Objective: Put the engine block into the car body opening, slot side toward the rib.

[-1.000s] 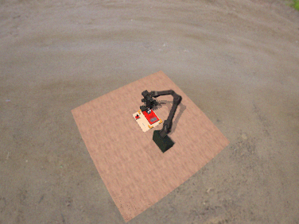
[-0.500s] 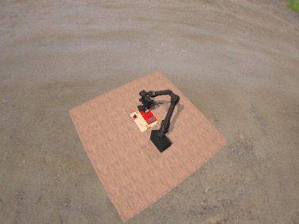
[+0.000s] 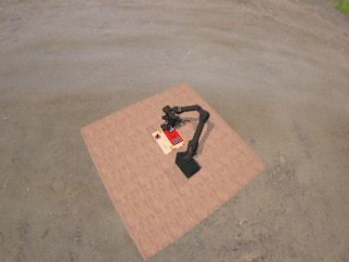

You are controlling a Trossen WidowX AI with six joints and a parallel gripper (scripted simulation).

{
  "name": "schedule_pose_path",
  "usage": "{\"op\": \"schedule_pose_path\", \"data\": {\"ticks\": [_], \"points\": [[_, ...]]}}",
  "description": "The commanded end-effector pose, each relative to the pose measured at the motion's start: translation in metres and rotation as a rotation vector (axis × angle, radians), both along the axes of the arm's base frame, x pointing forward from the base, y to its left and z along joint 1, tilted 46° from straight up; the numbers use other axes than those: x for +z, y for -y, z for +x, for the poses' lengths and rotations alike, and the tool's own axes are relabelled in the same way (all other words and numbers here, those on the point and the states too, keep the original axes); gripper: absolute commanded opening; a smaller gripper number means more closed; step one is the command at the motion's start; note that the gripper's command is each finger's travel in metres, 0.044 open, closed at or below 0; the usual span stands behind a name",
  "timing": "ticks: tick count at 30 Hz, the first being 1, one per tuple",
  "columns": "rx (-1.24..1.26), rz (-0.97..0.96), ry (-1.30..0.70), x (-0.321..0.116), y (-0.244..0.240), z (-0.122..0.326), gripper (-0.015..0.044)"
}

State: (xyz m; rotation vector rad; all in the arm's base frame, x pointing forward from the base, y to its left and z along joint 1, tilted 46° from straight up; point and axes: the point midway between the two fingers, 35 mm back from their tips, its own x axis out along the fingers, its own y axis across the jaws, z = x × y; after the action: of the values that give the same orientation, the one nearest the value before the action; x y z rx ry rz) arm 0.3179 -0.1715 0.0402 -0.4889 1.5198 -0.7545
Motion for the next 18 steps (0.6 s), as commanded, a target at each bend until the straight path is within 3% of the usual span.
{"op": "schedule_pose_path", "data": {"ticks": [1,10,18], "points": [[0.03,-0.001,-0.03,0.0,0.0015,0.0,0.0159],[-0.088,-0.019,0.089,-0.0011,0.0028,0.0,0.0159],[-0.051,-0.013,0.052,-0.0024,0.0041,-0.0003,0.0159]]}}
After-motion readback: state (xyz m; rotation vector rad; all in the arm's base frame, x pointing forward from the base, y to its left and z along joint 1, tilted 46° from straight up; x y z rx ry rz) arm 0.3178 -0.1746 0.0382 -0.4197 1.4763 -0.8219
